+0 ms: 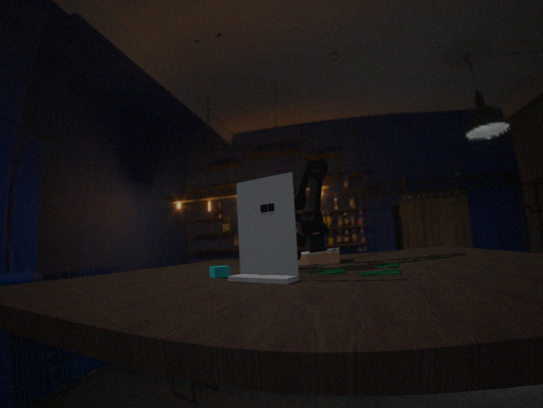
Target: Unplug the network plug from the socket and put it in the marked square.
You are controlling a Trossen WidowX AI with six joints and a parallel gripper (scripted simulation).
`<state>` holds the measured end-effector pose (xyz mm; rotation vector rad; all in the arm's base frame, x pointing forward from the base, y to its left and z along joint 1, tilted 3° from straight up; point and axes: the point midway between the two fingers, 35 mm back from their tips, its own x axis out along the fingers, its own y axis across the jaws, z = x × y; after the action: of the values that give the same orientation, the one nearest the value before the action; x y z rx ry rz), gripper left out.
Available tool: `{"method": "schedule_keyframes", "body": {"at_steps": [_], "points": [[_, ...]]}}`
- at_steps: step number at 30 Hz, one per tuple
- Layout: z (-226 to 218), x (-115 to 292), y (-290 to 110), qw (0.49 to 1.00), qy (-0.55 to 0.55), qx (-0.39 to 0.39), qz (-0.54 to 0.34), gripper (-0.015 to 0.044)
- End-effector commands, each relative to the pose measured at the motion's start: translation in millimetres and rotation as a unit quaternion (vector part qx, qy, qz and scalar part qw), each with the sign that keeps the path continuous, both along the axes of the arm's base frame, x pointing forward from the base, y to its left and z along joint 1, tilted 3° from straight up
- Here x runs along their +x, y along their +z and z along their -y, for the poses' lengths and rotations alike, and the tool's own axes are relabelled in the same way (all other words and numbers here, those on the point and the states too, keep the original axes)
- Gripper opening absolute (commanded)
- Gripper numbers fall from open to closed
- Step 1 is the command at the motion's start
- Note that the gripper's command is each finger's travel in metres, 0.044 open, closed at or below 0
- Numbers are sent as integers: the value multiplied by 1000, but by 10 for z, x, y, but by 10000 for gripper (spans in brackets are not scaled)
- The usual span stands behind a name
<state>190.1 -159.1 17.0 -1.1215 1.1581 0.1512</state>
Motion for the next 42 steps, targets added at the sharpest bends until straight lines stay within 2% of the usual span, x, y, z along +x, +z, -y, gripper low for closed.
{"method": "schedule_keyframes", "body": {"at_steps": [1,42], "points": [[-7,-8,16,1000,0,0,0,156],[-102,-112,247,1000,0,0,-2,156]]}}
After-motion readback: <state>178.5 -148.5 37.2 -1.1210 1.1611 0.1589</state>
